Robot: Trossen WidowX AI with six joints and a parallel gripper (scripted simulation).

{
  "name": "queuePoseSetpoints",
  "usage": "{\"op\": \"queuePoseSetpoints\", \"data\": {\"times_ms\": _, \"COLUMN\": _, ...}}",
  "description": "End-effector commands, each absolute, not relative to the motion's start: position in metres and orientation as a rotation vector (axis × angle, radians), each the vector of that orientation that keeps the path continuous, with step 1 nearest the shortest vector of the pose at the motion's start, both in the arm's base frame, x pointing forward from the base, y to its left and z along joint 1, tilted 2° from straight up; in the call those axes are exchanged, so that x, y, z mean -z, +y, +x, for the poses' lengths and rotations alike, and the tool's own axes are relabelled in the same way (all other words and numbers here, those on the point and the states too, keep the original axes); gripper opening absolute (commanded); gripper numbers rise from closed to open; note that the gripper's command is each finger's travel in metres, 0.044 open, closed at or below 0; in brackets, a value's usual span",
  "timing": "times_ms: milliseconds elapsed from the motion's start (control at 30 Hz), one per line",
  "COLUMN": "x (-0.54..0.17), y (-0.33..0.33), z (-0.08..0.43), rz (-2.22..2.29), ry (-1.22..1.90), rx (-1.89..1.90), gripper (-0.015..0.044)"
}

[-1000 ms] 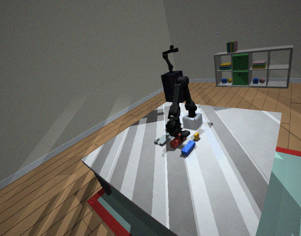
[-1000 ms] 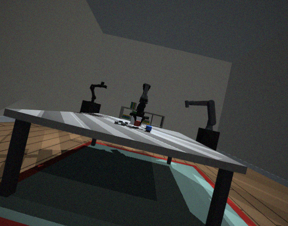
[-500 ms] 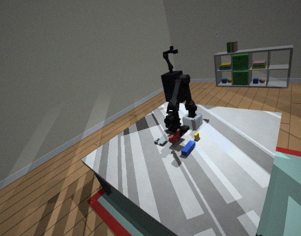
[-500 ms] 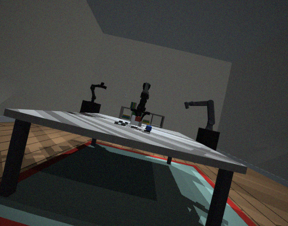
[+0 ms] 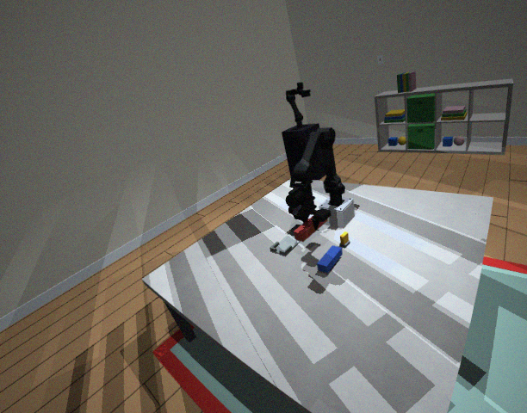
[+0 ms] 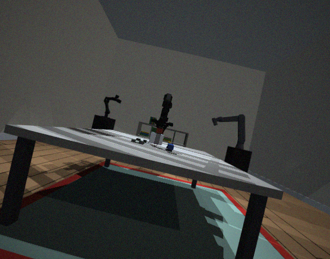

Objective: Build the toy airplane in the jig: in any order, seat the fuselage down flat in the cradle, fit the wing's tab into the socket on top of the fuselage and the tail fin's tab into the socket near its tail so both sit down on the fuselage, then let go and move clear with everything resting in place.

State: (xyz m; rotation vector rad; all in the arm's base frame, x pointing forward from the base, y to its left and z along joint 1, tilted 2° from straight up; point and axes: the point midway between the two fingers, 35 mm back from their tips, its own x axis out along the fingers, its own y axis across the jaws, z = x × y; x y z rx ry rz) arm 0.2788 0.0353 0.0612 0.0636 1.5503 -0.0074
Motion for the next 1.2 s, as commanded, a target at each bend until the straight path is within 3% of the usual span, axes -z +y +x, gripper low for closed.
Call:
{"op": "queuePoseSetpoints", "data": {"times_ms": 0, "x": -0.074, "y": 0.035, "z": 0.278, "rz": 0.061, "ry": 1.542, "rx": -0.001, "gripper": 0.0}}
{"op": "queuePoseSetpoints", "data": {"times_ms": 1167, "x": -0.029, "y": -0.06, "z": 0.282, "rz": -0.018, "ry": 1.54, "rx": -0.063, "gripper": 0.0}}
